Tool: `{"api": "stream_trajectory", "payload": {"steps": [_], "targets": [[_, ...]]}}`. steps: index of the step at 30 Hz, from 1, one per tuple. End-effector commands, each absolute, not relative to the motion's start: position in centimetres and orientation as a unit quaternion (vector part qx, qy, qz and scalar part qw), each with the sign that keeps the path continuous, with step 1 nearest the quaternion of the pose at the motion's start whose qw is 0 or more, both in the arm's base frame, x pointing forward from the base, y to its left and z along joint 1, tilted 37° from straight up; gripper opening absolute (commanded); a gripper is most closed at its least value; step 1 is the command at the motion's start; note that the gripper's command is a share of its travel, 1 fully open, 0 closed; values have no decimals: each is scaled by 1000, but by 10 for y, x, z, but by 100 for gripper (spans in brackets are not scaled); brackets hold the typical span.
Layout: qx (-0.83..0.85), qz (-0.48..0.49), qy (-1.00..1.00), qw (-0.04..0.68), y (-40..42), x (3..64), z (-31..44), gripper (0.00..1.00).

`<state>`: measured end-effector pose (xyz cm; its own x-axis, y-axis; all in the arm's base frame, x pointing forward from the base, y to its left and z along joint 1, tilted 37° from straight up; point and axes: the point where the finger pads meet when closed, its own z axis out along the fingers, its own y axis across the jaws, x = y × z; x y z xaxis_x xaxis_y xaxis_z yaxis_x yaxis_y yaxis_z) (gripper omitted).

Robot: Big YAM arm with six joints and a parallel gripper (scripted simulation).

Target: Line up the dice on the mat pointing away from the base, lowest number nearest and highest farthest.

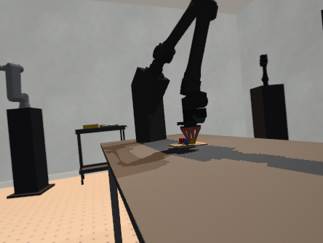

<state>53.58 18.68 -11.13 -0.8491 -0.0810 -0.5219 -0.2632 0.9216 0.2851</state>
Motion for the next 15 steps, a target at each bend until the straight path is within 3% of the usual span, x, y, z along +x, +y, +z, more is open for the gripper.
{"api": "stream_trajectory", "payload": {"steps": [1, 15], "targets": [[-91, 179, 941, 273, 192, 543, -99, 20], [-91, 179, 941, 272, 192, 542, -100, 20]]}}
